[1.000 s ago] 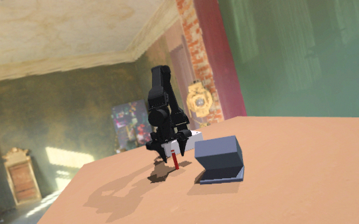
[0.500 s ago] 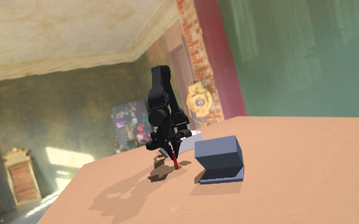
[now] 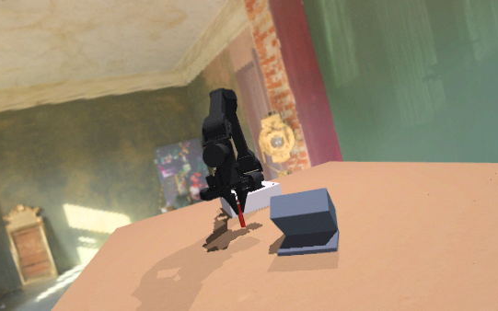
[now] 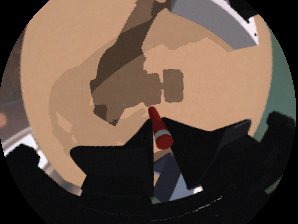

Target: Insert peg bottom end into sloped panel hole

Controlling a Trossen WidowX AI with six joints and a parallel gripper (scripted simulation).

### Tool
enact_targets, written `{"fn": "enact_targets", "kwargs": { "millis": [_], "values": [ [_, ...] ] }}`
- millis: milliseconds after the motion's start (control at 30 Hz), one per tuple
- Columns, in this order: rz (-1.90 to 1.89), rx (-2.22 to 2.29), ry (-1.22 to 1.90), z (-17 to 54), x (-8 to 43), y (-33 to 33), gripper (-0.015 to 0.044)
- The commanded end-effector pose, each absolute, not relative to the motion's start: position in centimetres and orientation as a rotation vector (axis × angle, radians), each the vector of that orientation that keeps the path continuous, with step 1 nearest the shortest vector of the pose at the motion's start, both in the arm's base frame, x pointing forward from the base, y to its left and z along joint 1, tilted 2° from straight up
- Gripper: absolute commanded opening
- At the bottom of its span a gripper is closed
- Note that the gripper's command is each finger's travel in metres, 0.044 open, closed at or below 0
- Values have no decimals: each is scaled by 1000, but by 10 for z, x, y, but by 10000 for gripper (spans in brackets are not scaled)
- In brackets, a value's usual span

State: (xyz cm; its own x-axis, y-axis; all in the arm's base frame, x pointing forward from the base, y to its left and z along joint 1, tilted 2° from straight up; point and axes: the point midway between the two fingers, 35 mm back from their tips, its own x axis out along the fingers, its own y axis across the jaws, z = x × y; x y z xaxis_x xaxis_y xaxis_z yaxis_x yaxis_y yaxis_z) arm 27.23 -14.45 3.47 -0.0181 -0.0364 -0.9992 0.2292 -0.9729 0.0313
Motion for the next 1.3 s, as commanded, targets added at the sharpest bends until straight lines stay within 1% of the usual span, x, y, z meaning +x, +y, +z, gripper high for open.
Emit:
{"fn": "enact_targets", "kwargs": {
  "millis": [0, 267, 1267],
  "values": [
    [-2089, 2075, 197, 58, 274, -144, 0],
    [-2092, 2074, 201, 89, 274, -144, 0],
    [-1937, 1924, 263, 90, 293, -124, 0]
  ]
}}
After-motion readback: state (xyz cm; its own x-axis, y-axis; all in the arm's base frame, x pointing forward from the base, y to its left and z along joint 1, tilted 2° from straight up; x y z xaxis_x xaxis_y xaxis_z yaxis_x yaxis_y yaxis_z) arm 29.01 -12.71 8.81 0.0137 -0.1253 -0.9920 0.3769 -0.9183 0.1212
